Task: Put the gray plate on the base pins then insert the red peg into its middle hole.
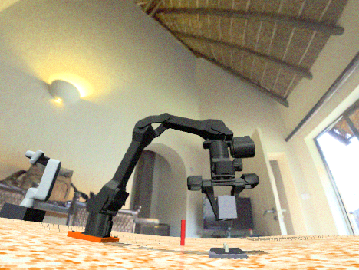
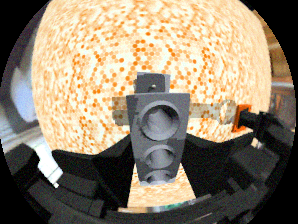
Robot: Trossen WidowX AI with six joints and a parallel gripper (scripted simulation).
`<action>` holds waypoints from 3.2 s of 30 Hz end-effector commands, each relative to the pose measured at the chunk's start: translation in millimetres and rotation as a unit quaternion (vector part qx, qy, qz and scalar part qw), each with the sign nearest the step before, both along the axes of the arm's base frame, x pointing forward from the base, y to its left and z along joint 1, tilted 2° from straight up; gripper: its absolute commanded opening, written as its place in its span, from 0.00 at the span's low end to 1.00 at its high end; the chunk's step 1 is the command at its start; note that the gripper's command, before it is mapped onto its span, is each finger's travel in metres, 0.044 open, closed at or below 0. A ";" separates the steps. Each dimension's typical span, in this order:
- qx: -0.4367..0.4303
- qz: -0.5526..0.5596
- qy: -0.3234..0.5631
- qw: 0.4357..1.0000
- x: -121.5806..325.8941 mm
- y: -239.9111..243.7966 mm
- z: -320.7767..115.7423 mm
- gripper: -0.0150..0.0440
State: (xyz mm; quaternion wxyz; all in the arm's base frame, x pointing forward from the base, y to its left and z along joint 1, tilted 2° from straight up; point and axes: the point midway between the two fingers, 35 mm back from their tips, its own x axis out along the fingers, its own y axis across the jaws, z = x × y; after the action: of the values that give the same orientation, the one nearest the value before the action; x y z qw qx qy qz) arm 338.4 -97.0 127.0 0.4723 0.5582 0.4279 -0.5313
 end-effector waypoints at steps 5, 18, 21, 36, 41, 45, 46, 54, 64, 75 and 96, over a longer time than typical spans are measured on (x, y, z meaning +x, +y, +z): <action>0.008 -0.037 0.005 0.999 -6.2 -19.5 -16.0 0.25; 0.009 -0.053 0.005 0.999 -9.8 -28.8 -21.5 0.25; 0.009 -0.053 0.005 0.999 -9.8 -28.7 -21.6 0.25; 0.009 -0.053 0.005 0.999 -9.4 -27.8 -25.2 0.25; 0.009 -0.053 0.005 0.999 -8.8 -27.9 -35.5 0.25; 0.009 -0.053 0.005 0.999 -8.4 -28.0 -39.6 0.25; 0.009 -0.053 0.005 0.999 -8.4 -28.0 -39.4 0.25; 0.009 -0.053 0.005 0.999 -7.8 -28.1 -46.4 0.25; 0.009 -0.053 0.005 0.999 -7.1 -28.2 -62.6 0.25; 0.005 -0.052 0.000 0.999 -6.9 -29.6 -58.9 0.25; 0.005 -0.052 0.000 0.999 -6.9 -29.6 -58.9 1.00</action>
State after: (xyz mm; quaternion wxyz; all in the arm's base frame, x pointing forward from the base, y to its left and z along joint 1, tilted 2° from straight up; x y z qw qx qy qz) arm 331.6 -126.6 67.6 0.4413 0.5815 0.4011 -0.5533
